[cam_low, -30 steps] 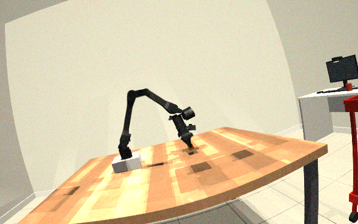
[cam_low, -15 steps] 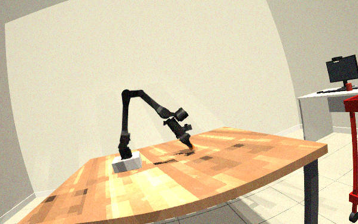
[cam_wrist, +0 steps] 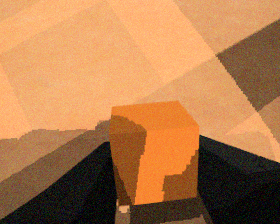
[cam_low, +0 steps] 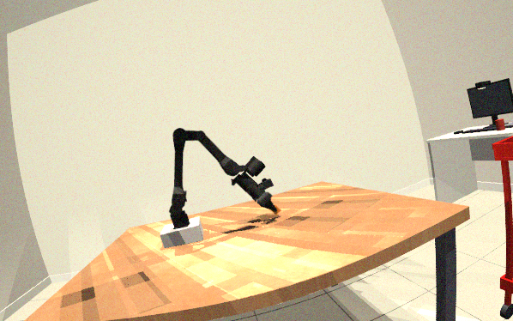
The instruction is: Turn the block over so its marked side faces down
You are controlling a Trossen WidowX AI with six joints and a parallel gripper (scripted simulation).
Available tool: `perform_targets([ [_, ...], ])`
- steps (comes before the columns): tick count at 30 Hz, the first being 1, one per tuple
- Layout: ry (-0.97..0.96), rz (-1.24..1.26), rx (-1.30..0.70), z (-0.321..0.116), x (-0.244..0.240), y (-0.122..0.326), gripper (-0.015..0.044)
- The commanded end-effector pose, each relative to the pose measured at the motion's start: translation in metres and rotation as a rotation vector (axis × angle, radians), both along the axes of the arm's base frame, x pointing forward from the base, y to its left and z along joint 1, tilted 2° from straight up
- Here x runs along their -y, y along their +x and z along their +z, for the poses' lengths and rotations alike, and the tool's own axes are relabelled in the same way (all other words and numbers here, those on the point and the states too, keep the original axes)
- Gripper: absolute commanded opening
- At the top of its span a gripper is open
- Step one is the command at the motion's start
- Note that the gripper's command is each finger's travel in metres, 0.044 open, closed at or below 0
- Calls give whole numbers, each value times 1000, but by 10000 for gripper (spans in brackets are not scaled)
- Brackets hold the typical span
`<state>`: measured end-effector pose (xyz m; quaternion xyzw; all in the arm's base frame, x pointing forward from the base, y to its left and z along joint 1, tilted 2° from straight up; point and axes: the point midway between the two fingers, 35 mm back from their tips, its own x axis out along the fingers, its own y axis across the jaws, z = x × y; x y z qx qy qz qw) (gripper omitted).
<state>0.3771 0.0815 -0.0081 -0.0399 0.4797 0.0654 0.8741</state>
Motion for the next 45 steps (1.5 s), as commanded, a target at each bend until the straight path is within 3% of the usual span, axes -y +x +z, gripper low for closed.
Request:
perform_targets([
  [1, 2, 5, 60, -9, 0, 3, 0],
  [28, 63, 7, 451, -23, 3, -8, 0],
  [45, 69, 8, 484, -20, 3, -9, 0],
])
